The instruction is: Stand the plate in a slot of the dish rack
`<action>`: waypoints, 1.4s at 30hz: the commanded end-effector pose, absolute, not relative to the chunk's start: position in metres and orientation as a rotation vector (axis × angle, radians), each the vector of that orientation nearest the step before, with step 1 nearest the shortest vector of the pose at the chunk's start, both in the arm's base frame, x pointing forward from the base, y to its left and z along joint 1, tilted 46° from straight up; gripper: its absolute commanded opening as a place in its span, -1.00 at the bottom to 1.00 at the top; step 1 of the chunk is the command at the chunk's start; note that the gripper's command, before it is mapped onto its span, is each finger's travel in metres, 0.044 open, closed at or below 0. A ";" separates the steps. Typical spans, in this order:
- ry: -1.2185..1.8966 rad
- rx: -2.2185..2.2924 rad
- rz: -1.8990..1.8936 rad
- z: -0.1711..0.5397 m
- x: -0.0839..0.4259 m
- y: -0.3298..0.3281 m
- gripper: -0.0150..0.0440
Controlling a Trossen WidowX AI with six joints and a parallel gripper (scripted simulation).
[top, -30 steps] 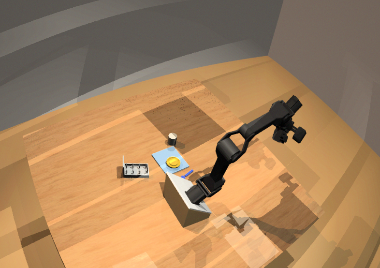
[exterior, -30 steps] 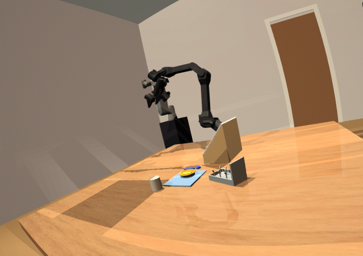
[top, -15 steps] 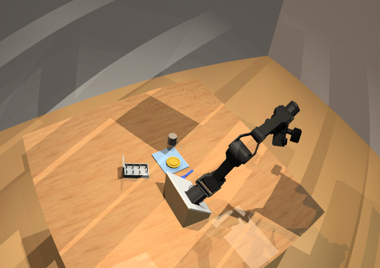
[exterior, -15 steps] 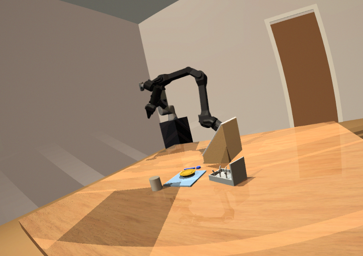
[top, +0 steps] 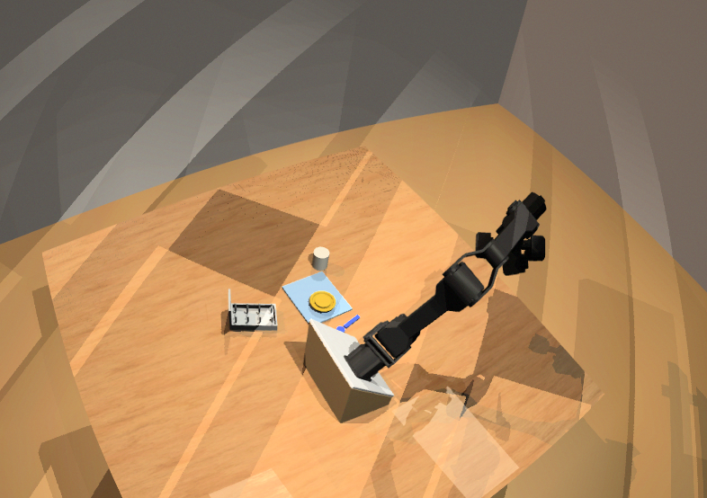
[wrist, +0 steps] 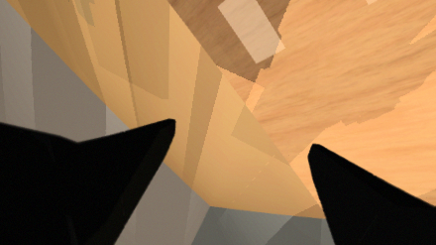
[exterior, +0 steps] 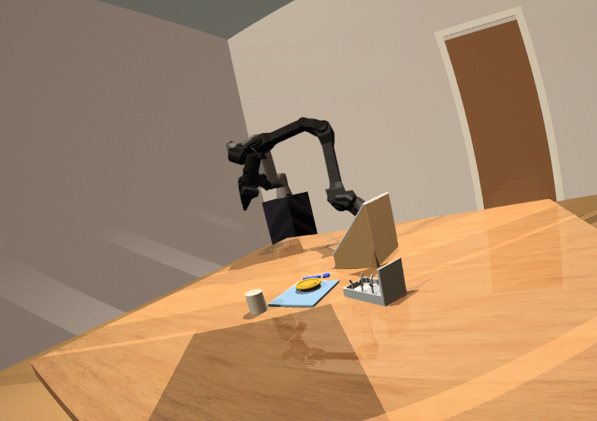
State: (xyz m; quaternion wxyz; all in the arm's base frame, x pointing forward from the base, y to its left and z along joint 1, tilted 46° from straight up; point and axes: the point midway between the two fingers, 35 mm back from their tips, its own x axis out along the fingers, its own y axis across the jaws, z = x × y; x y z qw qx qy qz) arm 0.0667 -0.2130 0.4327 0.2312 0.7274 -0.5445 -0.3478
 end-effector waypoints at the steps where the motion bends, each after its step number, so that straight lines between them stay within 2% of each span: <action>1: -1.397 1.966 -1.041 0.421 0.079 -0.221 0.86; 23: -0.791 1.710 -1.327 0.360 0.147 -0.237 0.86; 42: -0.288 1.423 -1.415 0.303 0.203 -0.226 0.86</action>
